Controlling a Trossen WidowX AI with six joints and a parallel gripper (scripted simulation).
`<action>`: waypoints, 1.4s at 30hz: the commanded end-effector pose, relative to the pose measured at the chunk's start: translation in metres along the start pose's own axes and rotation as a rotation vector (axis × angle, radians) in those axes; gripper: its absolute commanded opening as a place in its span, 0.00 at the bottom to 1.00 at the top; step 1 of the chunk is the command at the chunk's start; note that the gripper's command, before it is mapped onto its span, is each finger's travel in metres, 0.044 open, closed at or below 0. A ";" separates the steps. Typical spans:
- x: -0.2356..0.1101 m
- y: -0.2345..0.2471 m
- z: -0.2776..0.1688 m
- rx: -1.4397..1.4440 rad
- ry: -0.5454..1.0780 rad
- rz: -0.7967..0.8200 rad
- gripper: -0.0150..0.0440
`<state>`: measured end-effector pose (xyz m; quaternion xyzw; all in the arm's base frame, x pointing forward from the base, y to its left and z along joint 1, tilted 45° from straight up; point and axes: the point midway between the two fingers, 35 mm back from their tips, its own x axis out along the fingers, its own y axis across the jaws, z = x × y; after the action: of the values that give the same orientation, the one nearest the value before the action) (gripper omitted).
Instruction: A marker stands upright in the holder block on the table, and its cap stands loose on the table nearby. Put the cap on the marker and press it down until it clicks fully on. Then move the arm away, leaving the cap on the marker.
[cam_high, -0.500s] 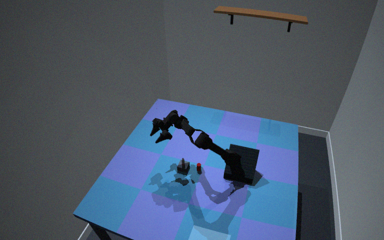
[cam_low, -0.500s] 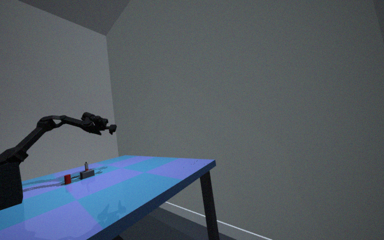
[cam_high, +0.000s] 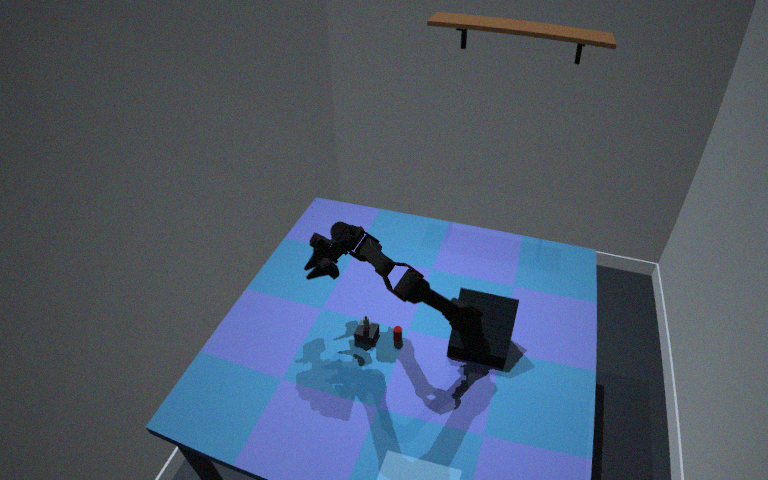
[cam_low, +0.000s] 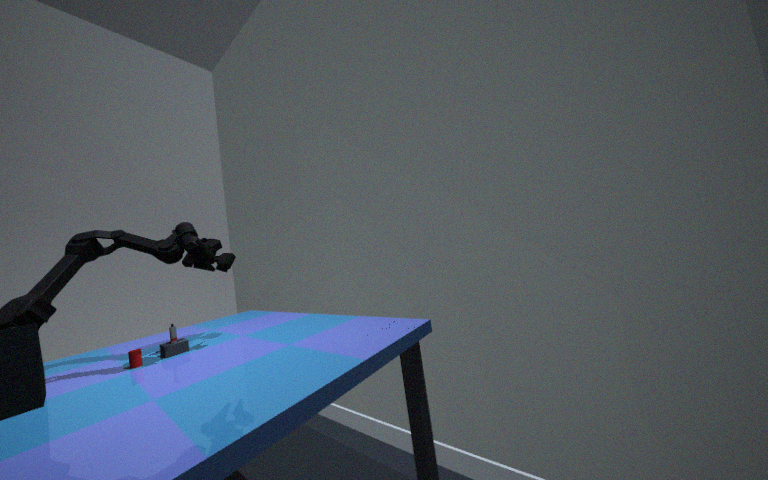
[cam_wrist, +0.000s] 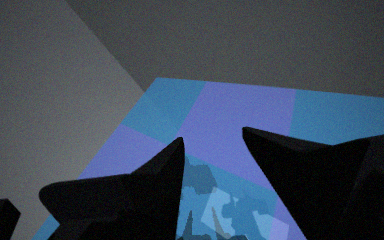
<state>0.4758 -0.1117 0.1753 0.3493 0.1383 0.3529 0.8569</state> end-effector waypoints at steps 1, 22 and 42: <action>-0.013 -0.021 -0.044 0.176 0.045 -0.231 0.68; -0.052 -0.001 -0.163 0.430 0.383 -0.508 0.68; -0.103 0.091 -0.256 0.629 0.847 -0.538 0.68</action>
<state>0.2830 -0.0300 0.0454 0.3913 0.5834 0.1523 0.6952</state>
